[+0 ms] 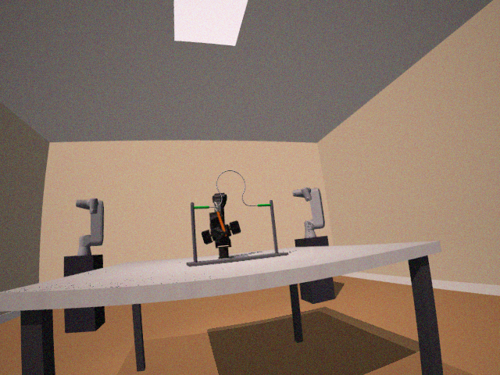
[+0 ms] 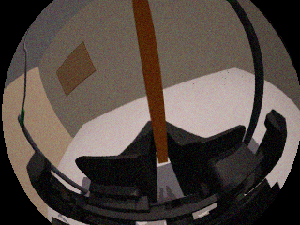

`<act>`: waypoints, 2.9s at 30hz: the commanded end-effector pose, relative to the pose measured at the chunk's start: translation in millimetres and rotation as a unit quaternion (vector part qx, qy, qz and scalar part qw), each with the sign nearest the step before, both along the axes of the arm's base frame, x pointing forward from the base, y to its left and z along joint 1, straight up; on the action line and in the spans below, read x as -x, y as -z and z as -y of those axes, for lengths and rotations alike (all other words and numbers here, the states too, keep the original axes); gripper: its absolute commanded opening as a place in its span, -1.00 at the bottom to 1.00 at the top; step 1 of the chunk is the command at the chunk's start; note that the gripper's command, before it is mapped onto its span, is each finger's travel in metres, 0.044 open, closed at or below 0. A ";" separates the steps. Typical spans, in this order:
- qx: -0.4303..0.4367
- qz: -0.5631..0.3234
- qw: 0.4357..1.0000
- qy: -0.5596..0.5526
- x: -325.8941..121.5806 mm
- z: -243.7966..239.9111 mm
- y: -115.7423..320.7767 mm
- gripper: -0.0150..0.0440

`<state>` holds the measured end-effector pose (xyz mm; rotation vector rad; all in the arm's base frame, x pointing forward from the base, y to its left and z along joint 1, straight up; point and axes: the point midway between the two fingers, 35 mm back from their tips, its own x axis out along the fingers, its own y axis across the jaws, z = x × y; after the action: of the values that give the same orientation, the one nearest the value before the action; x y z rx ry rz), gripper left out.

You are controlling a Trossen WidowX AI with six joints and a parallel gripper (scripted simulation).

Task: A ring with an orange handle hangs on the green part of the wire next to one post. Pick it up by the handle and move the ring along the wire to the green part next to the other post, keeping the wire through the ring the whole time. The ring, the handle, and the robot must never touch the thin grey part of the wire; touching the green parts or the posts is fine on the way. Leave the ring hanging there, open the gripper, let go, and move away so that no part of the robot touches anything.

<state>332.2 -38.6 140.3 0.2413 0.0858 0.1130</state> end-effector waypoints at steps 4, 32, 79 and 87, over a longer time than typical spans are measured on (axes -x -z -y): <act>-0.070 -0.005 0.998 0.001 3.7 -22.8 -8.6 -1.00; -0.263 -0.138 0.953 -0.063 41.3 -73.4 -52.3 -1.00; -0.495 -0.243 0.816 -0.174 75.4 -98.2 -136.4 -1.00; -0.523 -0.244 0.797 -0.178 75.7 -99.6 -146.9 -1.00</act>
<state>257.4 59.8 278.6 1.3604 0.6008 0.4588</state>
